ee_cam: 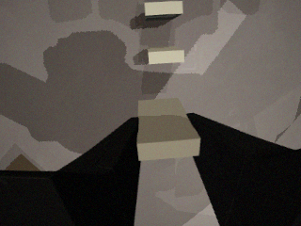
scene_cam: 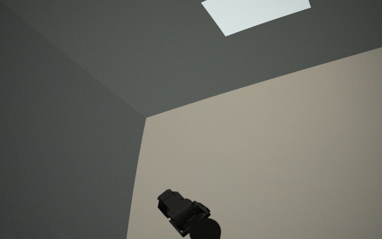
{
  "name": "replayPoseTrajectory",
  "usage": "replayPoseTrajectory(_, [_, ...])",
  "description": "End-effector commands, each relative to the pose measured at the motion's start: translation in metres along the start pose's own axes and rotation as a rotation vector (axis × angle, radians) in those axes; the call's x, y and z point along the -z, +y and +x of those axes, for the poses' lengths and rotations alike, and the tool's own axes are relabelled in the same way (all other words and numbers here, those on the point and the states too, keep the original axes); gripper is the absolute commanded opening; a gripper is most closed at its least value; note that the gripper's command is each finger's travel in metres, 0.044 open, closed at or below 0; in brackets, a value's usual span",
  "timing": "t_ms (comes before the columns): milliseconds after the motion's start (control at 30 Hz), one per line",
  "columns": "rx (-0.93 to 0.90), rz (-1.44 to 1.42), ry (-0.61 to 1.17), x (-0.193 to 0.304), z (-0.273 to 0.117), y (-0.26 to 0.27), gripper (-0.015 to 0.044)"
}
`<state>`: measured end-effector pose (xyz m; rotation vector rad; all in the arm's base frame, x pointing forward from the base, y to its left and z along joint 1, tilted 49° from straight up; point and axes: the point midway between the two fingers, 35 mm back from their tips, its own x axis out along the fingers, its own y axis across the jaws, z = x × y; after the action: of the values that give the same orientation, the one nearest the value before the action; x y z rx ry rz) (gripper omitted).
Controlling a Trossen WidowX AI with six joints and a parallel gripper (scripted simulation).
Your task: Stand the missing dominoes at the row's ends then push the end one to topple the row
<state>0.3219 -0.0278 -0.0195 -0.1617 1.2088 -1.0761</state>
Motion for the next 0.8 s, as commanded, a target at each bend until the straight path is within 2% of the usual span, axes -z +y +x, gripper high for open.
replayPoseTrajectory(0, [0.011,-0.014,-0.002,0.003,0.023,-0.002,0.0107])
replayPoseTrajectory(267, [0.023,-0.013,-0.006,0.006,0.065,-0.009,0.0107])
replayPoseTrajectory(667, [0.023,-0.013,-0.006,0.006,0.066,-0.01,0.0107])
replayPoseTrajectory(767, [0.023,-0.013,-0.006,0.006,0.066,-0.01,0.0186])
